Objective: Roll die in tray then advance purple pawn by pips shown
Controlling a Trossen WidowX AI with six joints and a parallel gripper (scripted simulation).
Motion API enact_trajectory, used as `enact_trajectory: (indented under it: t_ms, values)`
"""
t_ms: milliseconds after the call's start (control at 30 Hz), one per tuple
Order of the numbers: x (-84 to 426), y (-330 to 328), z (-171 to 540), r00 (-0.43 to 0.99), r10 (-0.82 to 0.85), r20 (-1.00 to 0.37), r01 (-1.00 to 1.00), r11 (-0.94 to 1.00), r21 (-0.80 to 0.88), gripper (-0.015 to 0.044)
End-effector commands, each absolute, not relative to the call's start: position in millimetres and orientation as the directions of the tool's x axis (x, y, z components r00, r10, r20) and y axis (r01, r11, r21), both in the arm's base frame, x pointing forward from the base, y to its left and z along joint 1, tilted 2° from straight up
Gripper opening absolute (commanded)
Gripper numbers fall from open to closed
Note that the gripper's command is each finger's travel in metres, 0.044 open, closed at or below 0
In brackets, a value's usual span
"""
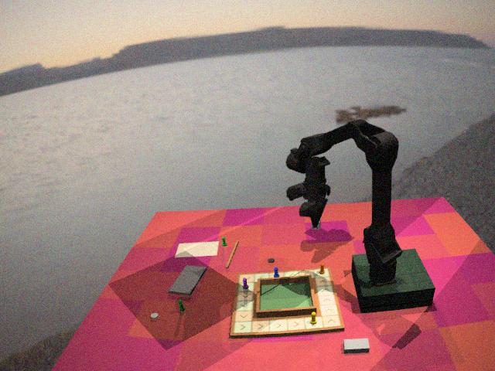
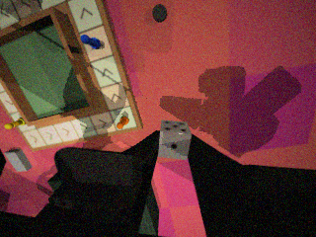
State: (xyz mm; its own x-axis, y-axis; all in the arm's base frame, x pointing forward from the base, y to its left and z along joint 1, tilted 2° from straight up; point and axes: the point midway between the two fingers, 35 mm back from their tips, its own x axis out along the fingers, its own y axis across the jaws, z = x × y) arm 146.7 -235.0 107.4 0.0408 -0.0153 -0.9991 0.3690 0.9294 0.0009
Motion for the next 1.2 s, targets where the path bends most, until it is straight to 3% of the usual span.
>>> enact_trajectory:
  t_ms: [0, 1167]
  values:
    - [158, -227, 105, 0.039, -0.018, -0.999, 0.351, 0.936, -0.004, 0.0000]
    - [256, -96, 83, 0.046, 0.003, -0.999, 0.182, 0.983, 0.011, 0.0000]
